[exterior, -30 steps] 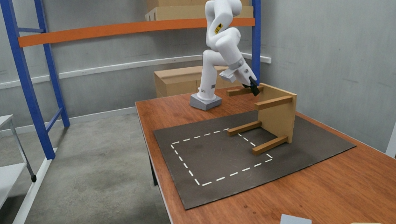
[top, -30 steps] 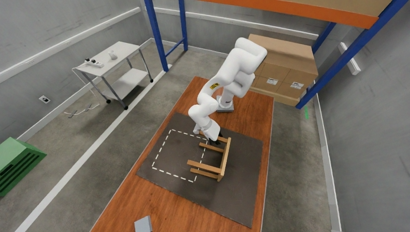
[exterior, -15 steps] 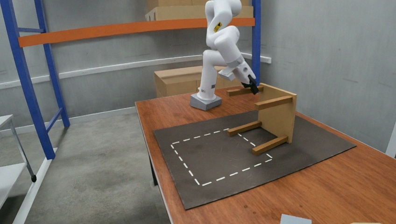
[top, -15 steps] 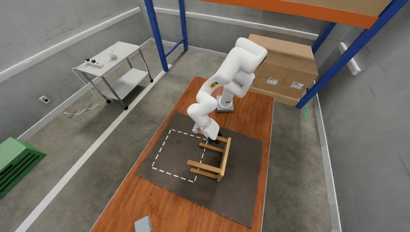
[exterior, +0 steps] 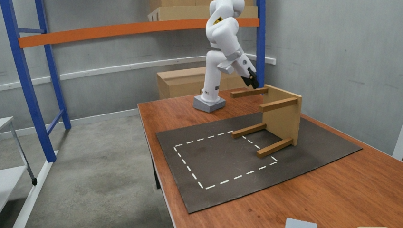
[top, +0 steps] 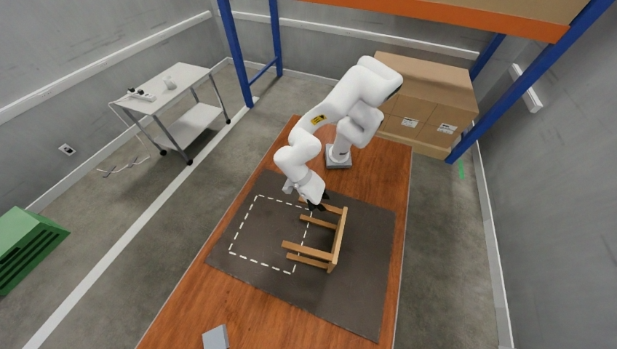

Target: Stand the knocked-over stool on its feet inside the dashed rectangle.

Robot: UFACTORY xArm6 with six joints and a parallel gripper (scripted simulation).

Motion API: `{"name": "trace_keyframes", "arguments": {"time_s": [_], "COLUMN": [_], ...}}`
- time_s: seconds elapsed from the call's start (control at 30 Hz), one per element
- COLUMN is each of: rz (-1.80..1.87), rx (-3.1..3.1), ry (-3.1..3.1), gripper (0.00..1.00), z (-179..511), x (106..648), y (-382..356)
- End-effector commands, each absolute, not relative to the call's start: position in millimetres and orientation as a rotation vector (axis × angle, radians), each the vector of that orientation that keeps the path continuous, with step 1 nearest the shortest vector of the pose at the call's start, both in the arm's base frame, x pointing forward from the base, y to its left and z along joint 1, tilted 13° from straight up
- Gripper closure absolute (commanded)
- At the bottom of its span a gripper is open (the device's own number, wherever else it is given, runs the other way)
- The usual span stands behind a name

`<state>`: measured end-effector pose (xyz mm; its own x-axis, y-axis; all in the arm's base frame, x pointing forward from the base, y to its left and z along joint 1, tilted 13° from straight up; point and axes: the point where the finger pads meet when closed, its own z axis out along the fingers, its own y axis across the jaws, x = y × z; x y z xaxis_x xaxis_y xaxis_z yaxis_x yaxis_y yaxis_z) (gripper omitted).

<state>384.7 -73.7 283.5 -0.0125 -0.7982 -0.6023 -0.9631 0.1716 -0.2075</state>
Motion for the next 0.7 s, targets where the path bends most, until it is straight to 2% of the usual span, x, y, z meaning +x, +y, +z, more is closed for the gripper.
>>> {"name": "trace_keyframes", "arguments": {"time_s": [0.0, 0.67], "rz": [0.346, 0.346], "rx": [-1.663, -1.663], "ry": [1.843, 1.843], "gripper": [0.47, 0.47], "z": [290, 321], "x": [383, 376], "y": [-78, -80]}}
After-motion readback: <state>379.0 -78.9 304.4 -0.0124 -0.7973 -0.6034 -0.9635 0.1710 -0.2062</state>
